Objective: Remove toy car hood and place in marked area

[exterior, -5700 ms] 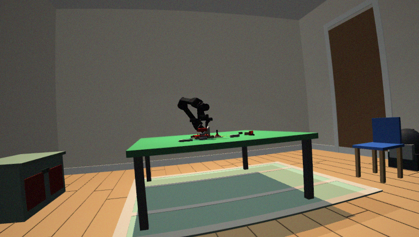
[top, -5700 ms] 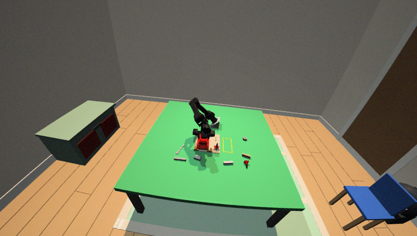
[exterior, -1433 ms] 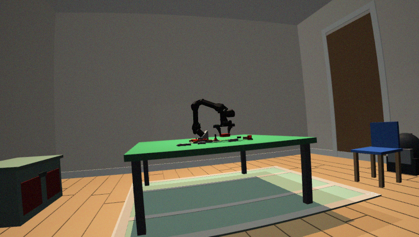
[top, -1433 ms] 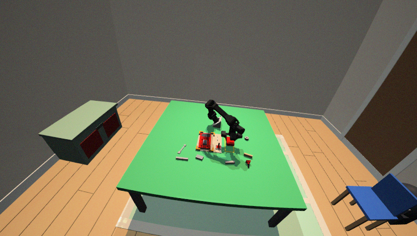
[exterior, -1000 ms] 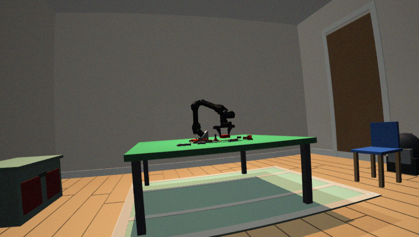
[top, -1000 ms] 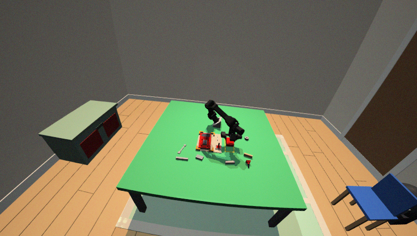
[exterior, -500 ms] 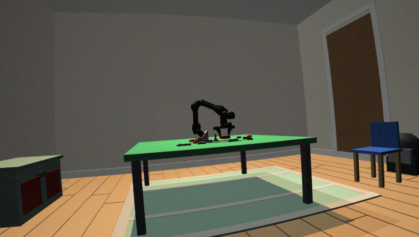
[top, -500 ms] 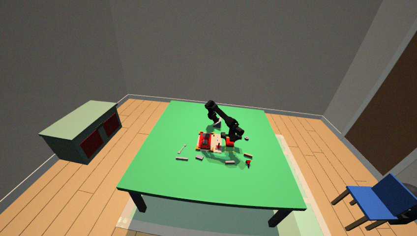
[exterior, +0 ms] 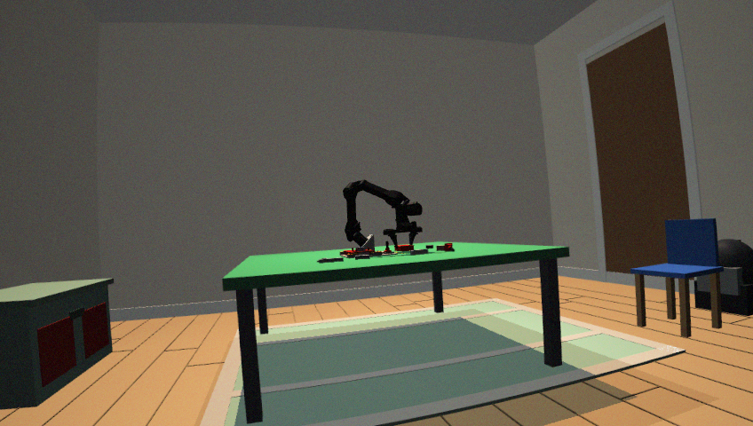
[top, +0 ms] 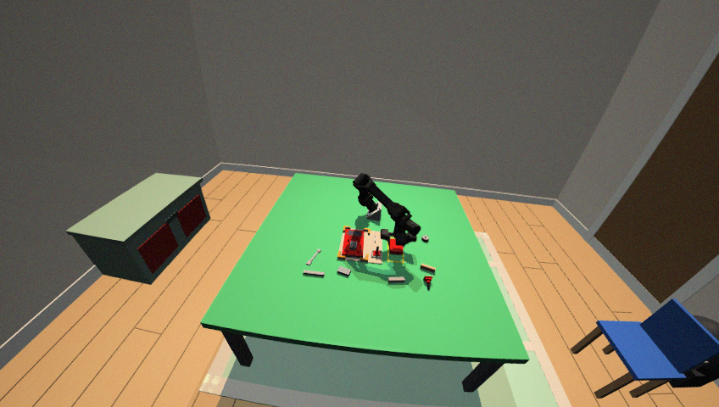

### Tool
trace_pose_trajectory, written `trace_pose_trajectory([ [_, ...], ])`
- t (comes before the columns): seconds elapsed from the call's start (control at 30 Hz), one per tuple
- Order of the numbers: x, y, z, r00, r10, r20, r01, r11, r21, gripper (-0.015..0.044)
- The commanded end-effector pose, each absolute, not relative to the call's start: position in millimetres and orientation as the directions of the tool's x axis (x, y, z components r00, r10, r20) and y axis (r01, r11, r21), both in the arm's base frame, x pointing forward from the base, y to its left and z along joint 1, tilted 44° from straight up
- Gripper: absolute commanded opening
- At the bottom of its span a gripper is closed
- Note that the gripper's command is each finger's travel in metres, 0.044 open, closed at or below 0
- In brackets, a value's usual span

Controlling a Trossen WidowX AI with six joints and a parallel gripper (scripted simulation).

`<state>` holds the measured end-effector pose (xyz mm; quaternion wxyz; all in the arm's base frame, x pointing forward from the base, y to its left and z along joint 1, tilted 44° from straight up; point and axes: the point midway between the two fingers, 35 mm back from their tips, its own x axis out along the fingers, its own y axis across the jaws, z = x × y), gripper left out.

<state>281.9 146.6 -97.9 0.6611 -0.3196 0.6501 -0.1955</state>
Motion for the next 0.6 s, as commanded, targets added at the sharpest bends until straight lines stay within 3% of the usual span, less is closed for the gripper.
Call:
trace_pose_trajectory([
  [0.0,282.7,145.1,-99.0,0.083,-0.676,-0.732,-0.160,0.716,-0.679,0.0000],
  [0.3,283.0,142.0,-102.1,0.083,-0.676,-0.732,-0.160,0.716,-0.680,0.0000],
  [0.57,282.3,143.2,-101.4,0.078,-0.674,-0.734,-0.157,0.719,-0.677,0.0210],
])
